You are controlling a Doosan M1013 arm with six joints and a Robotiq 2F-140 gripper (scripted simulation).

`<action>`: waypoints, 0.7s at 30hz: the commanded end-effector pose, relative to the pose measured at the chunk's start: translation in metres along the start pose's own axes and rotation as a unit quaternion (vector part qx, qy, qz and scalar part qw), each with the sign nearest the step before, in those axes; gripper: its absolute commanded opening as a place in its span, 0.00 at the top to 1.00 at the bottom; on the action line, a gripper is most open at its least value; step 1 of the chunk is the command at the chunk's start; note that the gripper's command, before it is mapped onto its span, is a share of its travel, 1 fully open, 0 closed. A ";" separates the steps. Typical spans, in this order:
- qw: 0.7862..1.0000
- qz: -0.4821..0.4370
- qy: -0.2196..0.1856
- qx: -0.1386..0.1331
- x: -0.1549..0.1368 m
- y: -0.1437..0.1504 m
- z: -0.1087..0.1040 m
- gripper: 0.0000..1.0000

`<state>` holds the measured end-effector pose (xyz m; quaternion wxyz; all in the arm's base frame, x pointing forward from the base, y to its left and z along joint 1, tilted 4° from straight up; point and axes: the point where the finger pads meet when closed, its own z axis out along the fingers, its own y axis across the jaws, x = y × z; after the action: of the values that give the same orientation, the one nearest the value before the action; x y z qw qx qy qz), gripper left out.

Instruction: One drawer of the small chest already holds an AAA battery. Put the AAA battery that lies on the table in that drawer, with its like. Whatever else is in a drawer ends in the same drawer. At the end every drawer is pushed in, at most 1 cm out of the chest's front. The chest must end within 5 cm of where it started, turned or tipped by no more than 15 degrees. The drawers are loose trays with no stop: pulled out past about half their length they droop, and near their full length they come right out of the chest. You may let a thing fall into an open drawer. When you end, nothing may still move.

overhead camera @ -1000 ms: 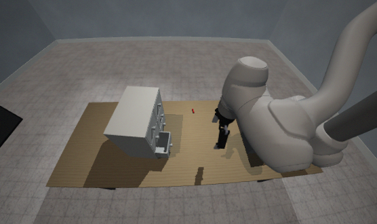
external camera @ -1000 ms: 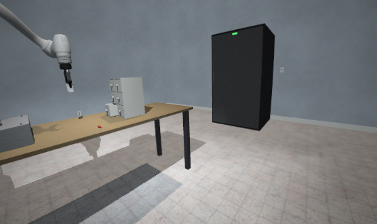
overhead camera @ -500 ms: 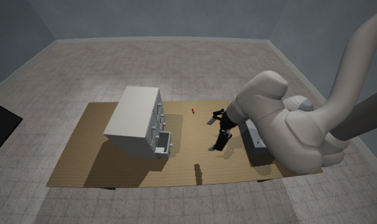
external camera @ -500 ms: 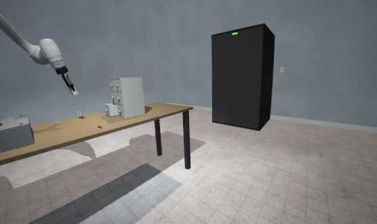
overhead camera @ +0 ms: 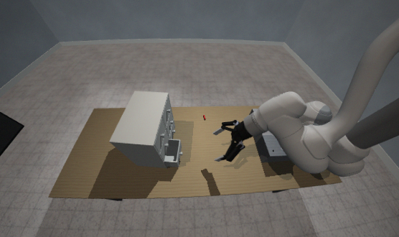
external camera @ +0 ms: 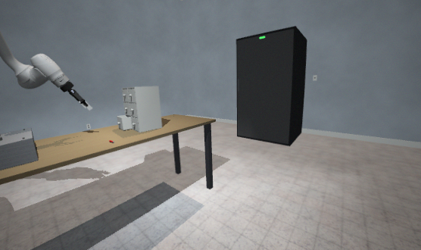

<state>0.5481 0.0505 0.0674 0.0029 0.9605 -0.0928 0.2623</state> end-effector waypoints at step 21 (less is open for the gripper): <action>0.987 -0.005 0.160 -0.011 0.011 0.005 0.049 0.00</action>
<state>0.5730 0.0422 0.0393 -0.0241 0.9533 -0.0754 0.2914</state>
